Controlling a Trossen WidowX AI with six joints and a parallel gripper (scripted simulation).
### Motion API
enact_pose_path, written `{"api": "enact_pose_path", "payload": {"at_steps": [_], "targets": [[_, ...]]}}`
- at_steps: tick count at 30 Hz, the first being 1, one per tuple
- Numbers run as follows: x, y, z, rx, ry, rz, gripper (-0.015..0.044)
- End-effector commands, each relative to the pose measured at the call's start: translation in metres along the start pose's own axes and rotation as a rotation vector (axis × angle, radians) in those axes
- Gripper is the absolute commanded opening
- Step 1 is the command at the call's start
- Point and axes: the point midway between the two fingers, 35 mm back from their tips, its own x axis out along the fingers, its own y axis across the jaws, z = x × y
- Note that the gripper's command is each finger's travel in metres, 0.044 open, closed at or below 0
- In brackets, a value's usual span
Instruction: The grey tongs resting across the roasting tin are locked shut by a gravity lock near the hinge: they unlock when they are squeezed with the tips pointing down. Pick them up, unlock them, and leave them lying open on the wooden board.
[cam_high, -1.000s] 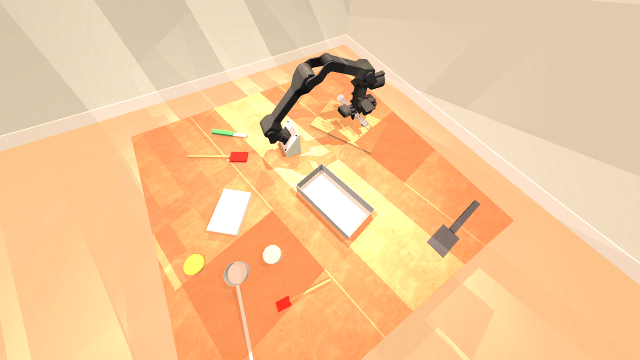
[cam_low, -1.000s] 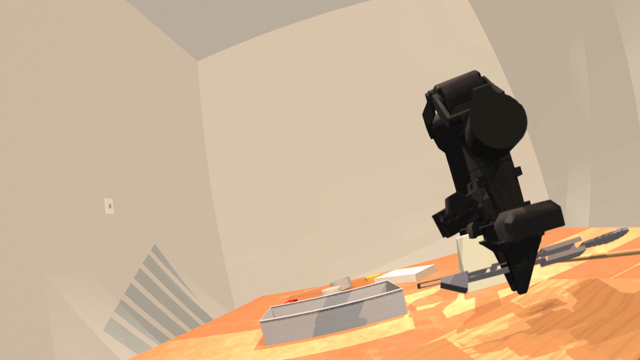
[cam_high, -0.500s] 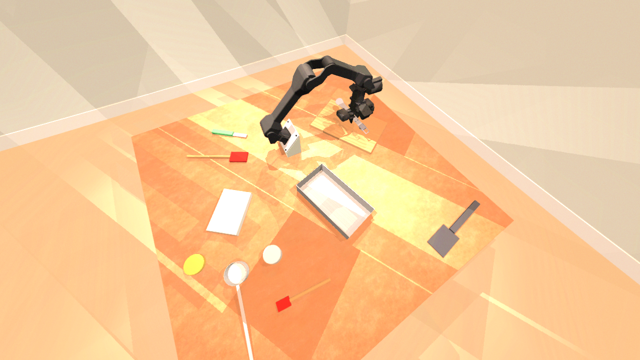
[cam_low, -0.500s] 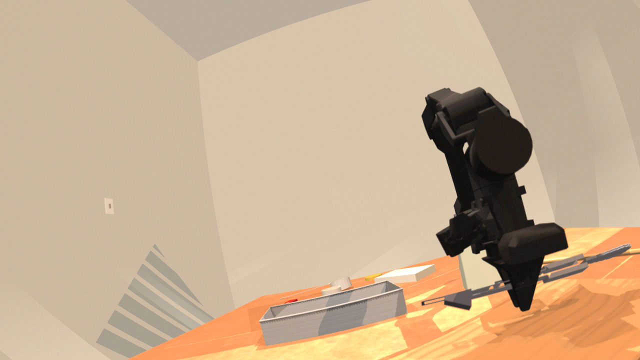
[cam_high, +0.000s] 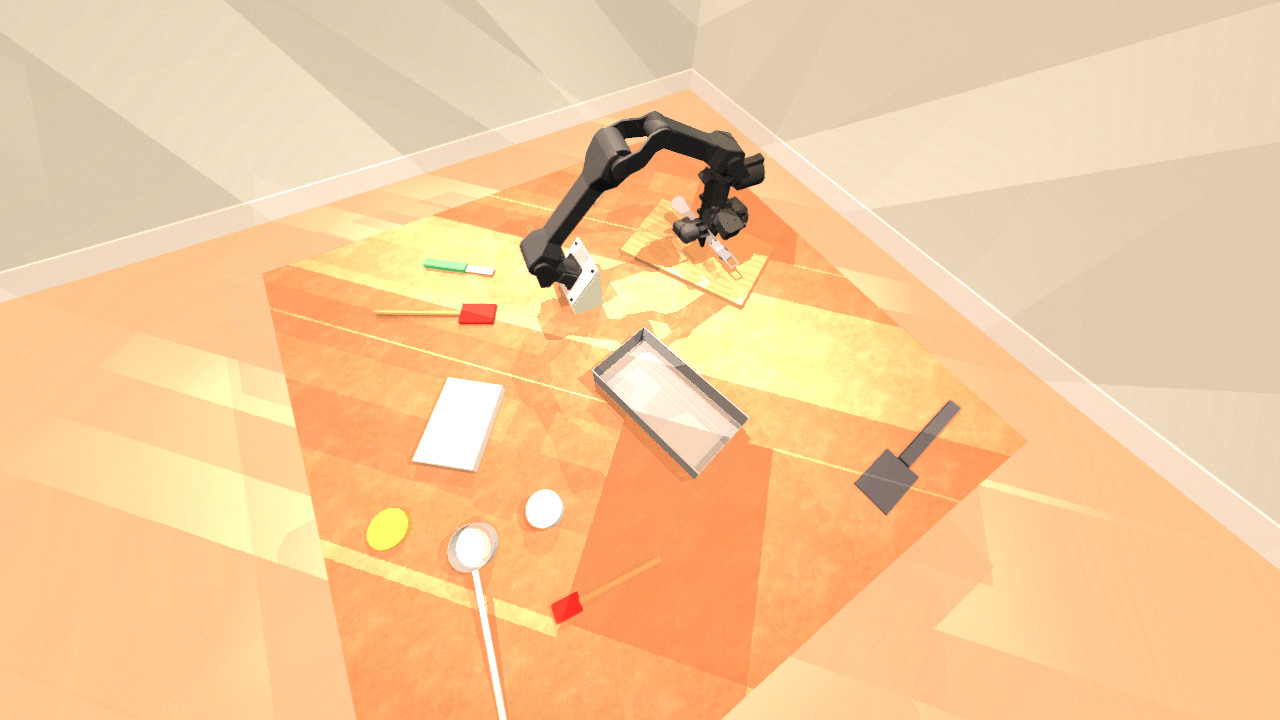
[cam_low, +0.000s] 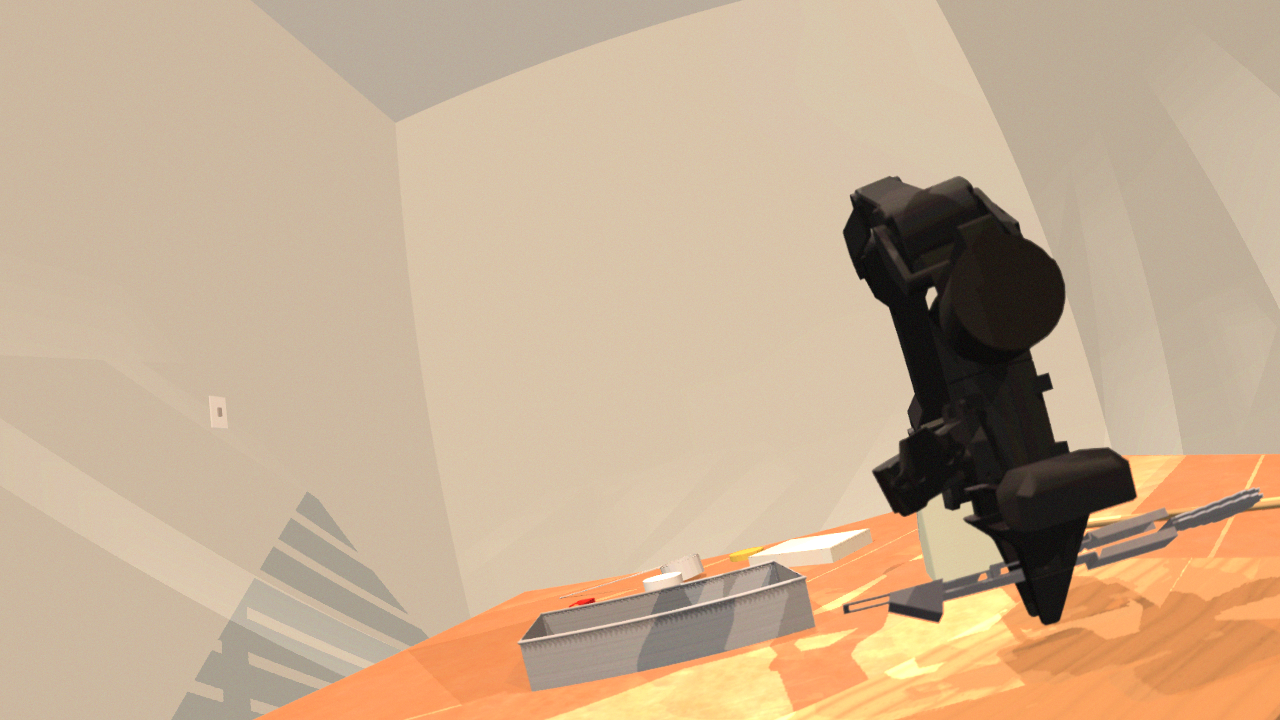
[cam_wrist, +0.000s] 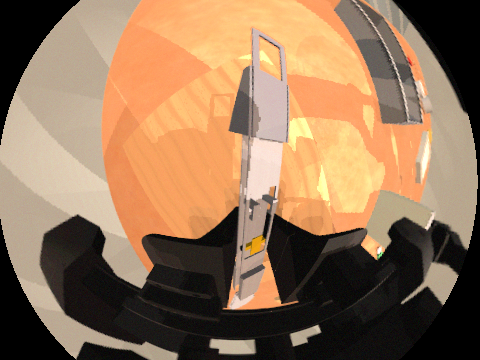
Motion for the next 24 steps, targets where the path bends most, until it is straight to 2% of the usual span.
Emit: {"api": "enact_pose_path", "payload": {"at_steps": [1, 10, 11, 17, 24], "targets": [[0.000, 0.000, 0.000, 0.000, 0.000, 0.001, 0.0191], [0.000, 0.000, 0.000, 0.000, 0.000, 0.001, 0.0427], [0.000, 0.000, 0.000, 0.000, 0.000, 0.001, 0.0440], [-0.009, -0.006, 0.001, -0.001, 0.001, -0.002, 0.0440], [-0.069, -0.067, 0.003, -0.001, 0.009, -0.021, 0.0440]]}}
